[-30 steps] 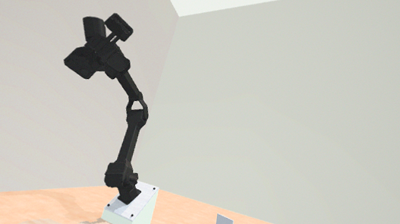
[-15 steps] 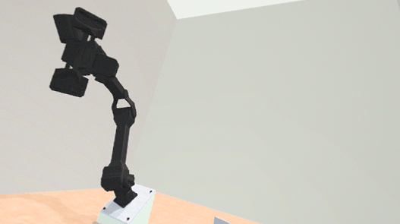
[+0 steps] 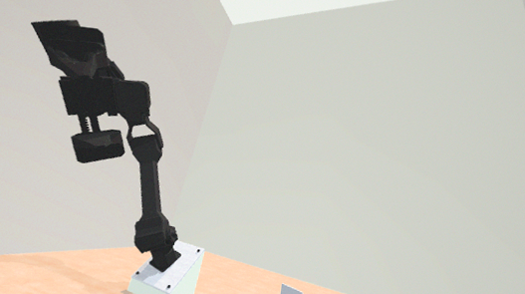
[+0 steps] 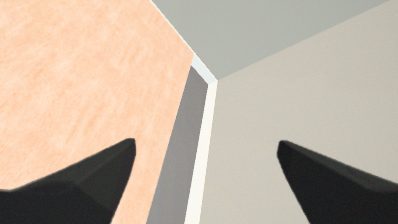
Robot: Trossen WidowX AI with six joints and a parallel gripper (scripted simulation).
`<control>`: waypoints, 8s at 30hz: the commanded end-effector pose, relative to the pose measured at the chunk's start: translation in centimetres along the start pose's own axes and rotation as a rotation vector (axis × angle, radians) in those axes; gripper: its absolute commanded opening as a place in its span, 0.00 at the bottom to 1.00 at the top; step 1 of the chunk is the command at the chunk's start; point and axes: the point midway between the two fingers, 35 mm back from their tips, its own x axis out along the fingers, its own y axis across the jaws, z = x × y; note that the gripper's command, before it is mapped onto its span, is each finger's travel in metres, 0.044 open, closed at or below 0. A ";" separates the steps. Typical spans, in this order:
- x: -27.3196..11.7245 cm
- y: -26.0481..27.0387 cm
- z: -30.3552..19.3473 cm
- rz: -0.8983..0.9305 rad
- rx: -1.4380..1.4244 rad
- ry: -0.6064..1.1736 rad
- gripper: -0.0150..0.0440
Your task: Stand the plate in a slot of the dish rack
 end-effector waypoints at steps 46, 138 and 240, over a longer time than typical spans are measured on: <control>16.5 29.0 13.8 0.882 0.726 0.626 0.93; 15.2 35.6 19.2 0.725 0.606 0.893 0.25; 6.9 45.0 26.7 1.623 0.593 0.439 0.25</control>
